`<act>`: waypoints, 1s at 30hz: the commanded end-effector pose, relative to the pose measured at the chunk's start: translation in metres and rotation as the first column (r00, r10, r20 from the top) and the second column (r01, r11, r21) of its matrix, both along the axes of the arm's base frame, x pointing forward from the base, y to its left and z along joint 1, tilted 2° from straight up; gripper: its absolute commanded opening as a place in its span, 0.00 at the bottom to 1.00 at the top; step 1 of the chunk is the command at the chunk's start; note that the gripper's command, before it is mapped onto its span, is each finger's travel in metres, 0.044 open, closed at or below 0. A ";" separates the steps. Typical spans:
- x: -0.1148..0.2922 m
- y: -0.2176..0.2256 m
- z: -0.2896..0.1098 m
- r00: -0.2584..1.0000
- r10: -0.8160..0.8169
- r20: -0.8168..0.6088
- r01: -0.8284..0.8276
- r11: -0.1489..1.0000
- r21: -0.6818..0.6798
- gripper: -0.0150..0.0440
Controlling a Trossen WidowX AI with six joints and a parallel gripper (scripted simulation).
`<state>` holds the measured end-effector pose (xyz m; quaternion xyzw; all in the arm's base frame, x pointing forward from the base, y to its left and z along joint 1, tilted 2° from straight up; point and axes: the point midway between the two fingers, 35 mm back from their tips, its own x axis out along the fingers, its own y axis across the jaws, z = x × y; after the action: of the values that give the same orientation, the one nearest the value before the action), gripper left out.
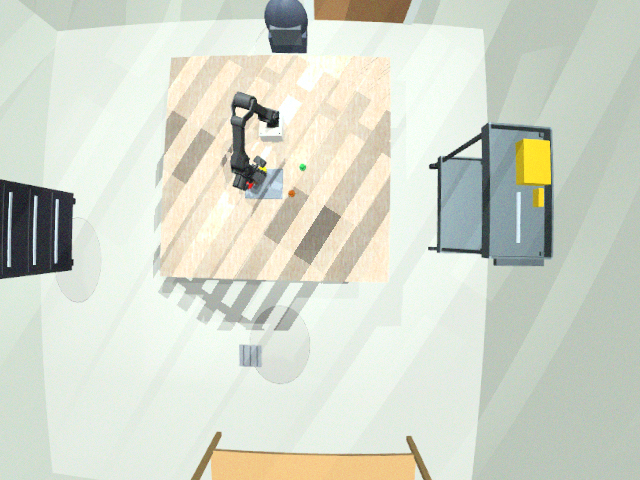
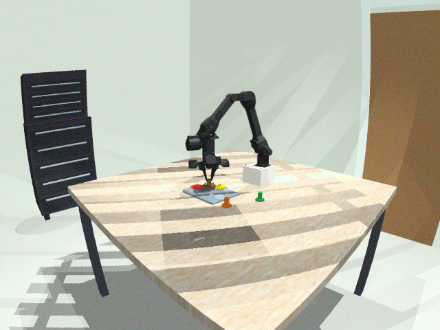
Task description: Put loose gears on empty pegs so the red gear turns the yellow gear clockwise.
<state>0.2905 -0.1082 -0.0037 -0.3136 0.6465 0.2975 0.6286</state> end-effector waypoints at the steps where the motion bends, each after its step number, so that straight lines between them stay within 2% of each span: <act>1: 0.000 -0.001 -0.001 0.997 -0.080 0.004 0.080 0.997 -0.003 0.25; 8: 0.000 -0.001 -0.002 0.995 -0.099 0.004 0.099 0.995 -0.003 0.25; 22: 0.000 -0.001 -0.004 0.990 0.143 -0.004 -0.143 0.990 0.000 0.25; 30: 0.000 -0.002 -0.006 0.982 0.187 -0.005 -0.187 0.982 0.001 0.25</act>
<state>0.2902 -0.1090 -0.0087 -0.3659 0.6190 0.3513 0.5997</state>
